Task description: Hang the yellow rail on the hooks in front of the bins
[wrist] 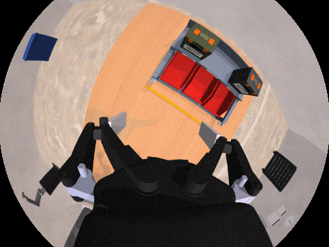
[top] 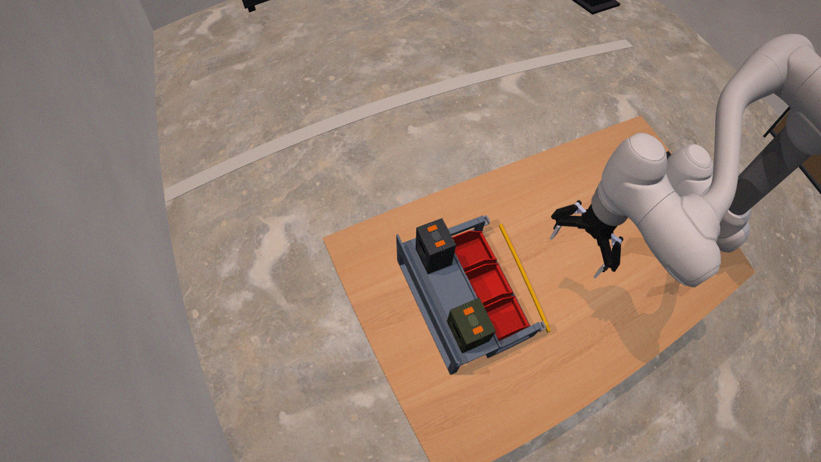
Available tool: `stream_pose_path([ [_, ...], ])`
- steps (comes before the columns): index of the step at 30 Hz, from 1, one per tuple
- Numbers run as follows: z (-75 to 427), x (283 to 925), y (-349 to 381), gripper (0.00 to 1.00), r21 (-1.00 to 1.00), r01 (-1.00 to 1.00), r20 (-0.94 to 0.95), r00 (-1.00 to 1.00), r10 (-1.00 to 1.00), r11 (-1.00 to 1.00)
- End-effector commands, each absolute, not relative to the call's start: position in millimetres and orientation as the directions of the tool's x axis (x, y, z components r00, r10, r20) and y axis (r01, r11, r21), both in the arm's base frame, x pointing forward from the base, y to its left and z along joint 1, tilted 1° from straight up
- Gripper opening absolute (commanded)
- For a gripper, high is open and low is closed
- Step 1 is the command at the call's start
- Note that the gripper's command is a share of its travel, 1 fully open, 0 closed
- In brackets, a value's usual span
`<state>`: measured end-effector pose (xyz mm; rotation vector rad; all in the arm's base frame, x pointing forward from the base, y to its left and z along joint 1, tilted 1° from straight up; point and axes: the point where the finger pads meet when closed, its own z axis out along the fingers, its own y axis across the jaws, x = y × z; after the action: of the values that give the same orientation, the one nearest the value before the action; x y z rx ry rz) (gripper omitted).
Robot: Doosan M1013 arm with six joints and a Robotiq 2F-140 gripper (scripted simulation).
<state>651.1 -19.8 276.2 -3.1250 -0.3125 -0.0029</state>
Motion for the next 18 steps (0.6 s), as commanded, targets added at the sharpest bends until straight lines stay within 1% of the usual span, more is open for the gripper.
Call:
stream_pose_path([
  [1, 276, 651, -20, 1.0, -0.001, 0.199, 0.002, 0.98, 0.199, -0.98],
  [4, 276, 651, -20, 1.0, -0.001, 0.199, 0.002, 0.98, 0.199, -0.98],
  [9, 230, 652, -40, 1.0, -0.002, 0.389, 0.005, 0.921, 0.389, -0.921],
  [18, 230, 652, -40, 1.0, -0.002, 0.389, 0.005, 0.921, 0.389, -0.921],
])
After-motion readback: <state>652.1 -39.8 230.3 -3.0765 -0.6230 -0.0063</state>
